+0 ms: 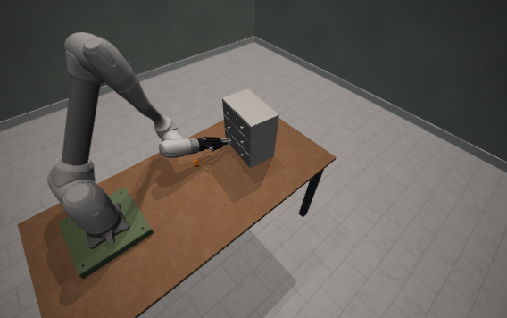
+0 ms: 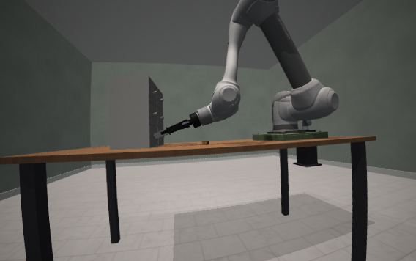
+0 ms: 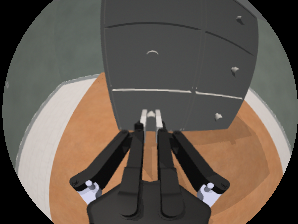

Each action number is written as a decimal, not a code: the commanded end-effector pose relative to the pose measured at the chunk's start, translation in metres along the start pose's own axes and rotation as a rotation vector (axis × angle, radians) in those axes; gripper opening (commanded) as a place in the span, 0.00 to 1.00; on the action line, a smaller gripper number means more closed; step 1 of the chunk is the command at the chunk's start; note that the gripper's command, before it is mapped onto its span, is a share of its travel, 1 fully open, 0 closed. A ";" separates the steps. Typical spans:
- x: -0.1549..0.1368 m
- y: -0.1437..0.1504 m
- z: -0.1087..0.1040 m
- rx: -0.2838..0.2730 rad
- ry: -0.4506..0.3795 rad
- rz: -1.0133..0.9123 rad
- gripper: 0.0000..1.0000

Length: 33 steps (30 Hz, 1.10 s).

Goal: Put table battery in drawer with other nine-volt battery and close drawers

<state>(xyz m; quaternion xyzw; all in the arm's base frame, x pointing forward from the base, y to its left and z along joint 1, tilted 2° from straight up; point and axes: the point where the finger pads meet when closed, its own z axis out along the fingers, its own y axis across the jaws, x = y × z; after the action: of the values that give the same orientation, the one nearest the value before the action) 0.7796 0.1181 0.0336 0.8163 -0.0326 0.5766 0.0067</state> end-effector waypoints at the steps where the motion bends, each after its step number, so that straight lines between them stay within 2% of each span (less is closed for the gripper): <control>1: 0.000 0.000 0.000 0.000 0.000 0.000 0.08; 21: -0.002 0.000 -0.006 0.000 0.000 0.000 0.08; 33: -0.006 0.000 -0.018 0.000 0.000 0.000 0.08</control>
<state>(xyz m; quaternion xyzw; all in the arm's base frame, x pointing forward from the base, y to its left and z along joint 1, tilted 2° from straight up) 0.7633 0.1191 0.0335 0.8163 -0.0326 0.5766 0.0067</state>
